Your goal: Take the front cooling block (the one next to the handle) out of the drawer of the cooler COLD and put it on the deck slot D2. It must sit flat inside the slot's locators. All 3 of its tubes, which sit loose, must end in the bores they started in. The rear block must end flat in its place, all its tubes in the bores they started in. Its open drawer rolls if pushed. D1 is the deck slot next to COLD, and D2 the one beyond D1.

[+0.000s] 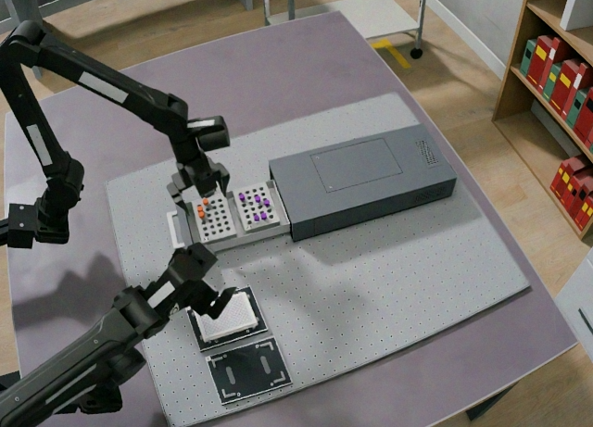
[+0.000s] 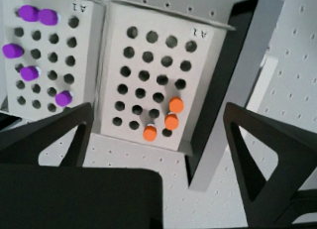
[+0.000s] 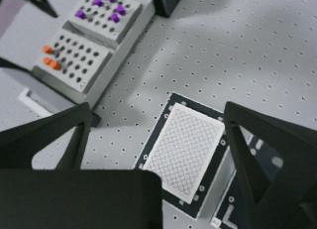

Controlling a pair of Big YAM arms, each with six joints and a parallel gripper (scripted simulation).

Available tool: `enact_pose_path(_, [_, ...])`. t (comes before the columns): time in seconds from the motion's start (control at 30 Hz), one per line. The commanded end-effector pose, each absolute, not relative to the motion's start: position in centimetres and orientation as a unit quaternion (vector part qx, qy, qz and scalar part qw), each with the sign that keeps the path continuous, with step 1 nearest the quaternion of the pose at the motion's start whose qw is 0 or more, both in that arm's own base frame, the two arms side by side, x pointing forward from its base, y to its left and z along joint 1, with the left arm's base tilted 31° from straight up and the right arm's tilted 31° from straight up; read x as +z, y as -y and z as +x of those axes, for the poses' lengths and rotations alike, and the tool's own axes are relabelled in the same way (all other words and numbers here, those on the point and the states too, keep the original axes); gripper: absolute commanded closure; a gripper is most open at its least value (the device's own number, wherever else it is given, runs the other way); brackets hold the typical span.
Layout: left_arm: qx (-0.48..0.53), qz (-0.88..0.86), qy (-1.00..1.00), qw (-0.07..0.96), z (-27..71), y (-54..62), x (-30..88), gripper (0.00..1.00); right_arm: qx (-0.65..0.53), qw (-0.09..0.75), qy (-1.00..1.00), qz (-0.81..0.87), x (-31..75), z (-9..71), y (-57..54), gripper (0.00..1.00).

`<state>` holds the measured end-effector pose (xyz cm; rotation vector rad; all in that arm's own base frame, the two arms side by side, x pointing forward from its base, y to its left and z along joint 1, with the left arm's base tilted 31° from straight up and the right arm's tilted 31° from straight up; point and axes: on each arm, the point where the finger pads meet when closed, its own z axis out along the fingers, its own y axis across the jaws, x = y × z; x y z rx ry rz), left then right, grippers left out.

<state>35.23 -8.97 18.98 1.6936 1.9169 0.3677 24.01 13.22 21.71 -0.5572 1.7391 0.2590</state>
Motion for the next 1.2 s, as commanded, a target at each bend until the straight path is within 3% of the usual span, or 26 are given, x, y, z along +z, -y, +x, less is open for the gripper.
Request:
enact_pose_path(0.0, [0.177, 0.682, -0.674, 0.223, 36.7, 10.4, 20.6, 0.00, 0.109, 0.621, -0.718, -0.295, 26.4, 24.4, -13.8, 0.00])
enact_pose_path(0.23, [0.212, 0.695, -0.665, 0.171, 37.1, 10.3, 20.3, 0.00, 0.122, 0.608, -0.696, -0.362, 26.9, 23.9, -15.2, 0.00])
enact_pose_path(1.17, [0.217, 0.690, -0.669, 0.170, 37.3, 10.0, 20.5, 0.00, 0.161, 0.537, -0.490, -0.668, 34.7, 22.1, -21.6, 0.00])
